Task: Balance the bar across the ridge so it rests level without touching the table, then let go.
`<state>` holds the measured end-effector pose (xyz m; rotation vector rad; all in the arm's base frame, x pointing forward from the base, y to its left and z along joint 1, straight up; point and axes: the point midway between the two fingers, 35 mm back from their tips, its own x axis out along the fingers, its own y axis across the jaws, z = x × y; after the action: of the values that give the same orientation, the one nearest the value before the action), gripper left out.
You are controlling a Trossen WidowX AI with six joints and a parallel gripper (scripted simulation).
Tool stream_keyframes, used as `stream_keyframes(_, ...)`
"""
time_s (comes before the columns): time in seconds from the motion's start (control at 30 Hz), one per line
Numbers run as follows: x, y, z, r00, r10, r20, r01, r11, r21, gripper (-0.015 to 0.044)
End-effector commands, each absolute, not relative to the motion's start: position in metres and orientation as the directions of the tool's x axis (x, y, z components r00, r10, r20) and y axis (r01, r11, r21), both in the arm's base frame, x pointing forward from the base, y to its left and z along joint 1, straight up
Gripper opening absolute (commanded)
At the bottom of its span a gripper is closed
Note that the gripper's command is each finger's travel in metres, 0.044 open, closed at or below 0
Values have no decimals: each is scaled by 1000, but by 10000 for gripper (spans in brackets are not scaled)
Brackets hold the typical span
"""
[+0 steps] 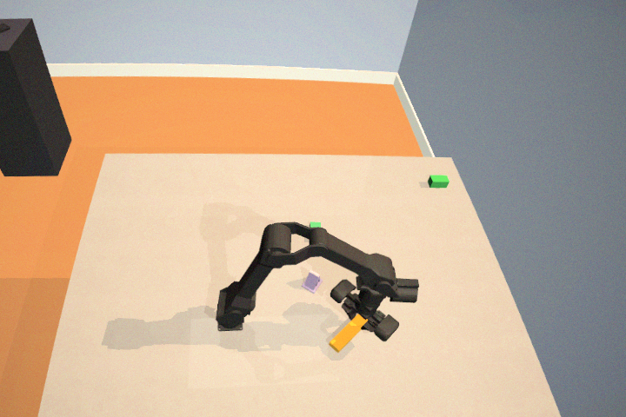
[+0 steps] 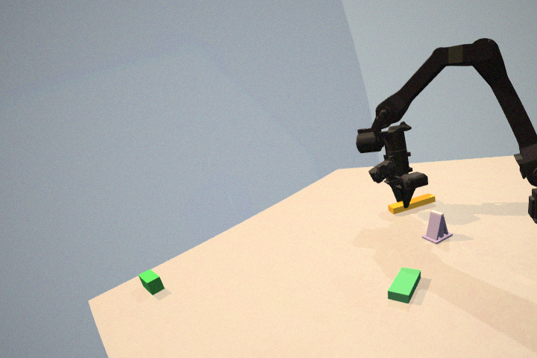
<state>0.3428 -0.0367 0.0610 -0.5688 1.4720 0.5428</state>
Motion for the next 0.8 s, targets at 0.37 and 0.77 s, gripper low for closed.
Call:
stream_keyframes(0.37, 347, -37, 103, 41, -6, -999, -652, 757, -31, 0)
stream_keyframes(0.77, 344, -36, 134, 39, -5, -999, -652, 758, -29, 0)
